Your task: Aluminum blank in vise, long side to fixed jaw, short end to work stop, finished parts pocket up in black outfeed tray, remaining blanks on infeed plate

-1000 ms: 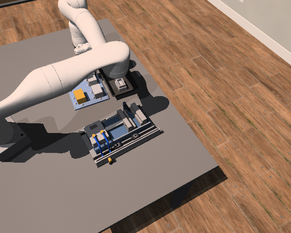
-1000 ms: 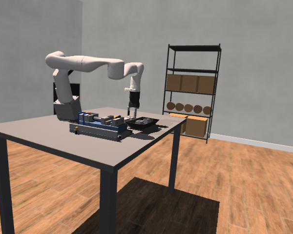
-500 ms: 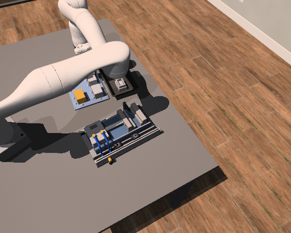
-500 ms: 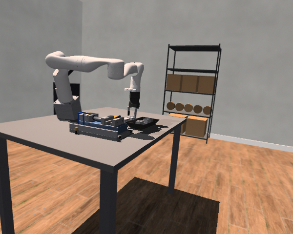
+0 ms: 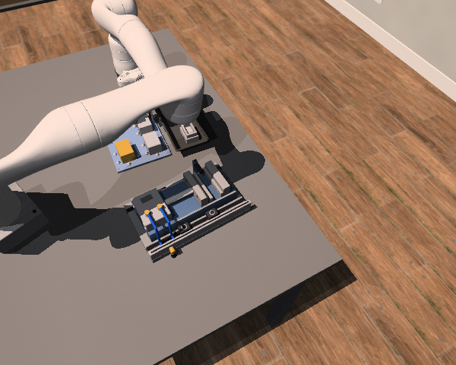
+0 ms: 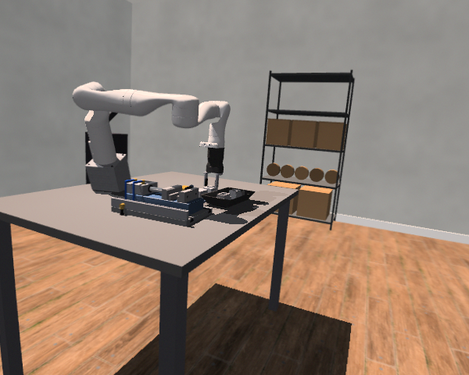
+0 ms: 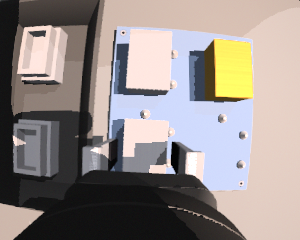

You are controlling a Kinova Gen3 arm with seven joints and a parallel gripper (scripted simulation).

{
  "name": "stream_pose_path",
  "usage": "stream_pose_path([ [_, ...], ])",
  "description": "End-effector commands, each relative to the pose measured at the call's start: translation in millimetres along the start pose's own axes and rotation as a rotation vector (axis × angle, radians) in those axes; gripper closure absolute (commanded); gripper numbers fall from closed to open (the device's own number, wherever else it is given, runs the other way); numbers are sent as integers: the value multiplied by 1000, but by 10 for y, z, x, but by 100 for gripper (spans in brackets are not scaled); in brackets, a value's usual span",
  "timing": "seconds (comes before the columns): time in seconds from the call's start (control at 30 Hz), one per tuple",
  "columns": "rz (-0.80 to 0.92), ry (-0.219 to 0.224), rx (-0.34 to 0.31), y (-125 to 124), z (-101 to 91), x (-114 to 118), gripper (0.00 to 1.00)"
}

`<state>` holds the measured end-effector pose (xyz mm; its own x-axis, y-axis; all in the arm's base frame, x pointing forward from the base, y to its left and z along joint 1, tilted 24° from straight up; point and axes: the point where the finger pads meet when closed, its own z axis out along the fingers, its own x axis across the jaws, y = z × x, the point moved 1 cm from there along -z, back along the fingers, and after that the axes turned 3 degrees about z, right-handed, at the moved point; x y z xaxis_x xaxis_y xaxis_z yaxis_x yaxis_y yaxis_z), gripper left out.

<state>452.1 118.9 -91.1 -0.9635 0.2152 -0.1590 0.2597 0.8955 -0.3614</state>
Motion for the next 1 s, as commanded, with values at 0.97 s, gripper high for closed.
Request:
stream_pose_path([
  [0.97, 2, -3, -2, 0, 123, -33, 0],
])
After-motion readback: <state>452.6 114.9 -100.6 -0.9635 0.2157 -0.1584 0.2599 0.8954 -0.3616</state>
